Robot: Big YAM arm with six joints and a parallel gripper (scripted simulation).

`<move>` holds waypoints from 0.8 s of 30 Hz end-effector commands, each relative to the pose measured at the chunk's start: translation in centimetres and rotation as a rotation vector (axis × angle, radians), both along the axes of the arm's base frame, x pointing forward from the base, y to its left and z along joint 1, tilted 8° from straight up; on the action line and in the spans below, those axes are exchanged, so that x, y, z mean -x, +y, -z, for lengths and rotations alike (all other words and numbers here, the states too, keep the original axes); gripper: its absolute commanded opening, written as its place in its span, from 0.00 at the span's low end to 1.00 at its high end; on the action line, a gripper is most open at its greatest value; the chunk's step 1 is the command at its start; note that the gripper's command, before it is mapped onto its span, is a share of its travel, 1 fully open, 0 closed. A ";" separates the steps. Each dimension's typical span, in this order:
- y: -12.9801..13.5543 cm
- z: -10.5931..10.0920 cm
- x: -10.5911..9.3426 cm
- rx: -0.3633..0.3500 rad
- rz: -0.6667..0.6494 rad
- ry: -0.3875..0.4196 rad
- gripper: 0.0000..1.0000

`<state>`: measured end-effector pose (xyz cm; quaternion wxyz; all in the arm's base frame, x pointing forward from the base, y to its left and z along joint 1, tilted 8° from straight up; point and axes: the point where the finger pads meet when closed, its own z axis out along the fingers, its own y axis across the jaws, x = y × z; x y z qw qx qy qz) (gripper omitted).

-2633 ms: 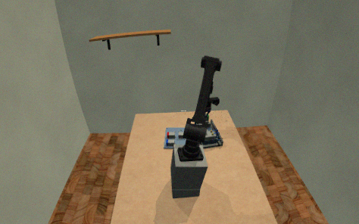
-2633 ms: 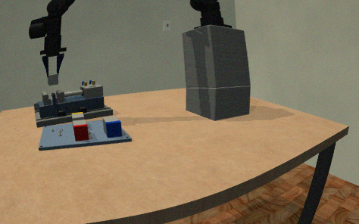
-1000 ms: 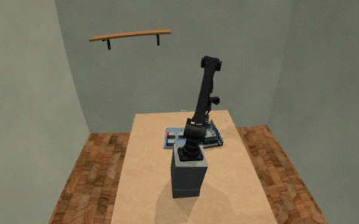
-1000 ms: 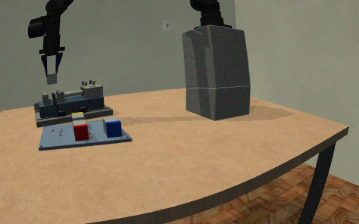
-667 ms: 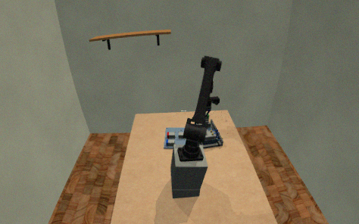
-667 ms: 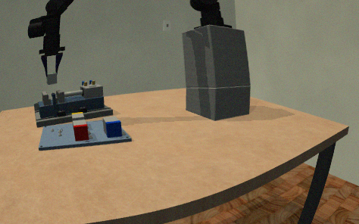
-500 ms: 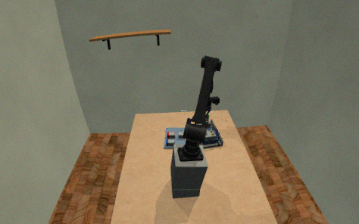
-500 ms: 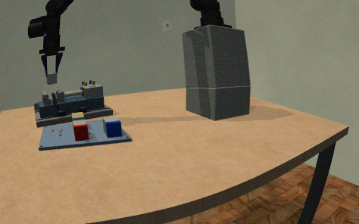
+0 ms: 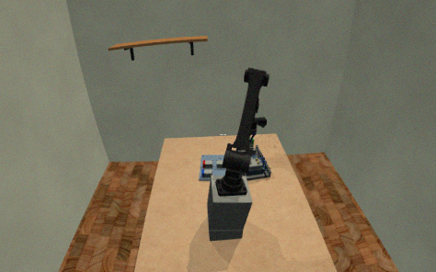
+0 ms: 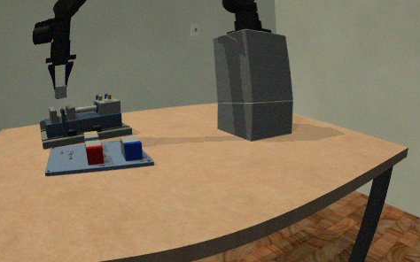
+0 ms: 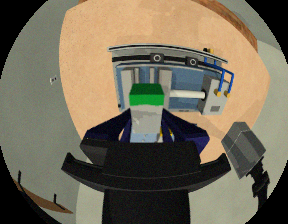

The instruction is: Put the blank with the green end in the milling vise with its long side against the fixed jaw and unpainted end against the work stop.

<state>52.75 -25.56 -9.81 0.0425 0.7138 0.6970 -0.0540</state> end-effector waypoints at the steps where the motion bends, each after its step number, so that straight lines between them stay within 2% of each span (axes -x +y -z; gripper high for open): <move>1: -0.8 -1.1 -2.0 0.010 0.007 -0.030 0.00; 24: -0.6 -1.1 -2.1 0.011 -0.021 -0.028 0.00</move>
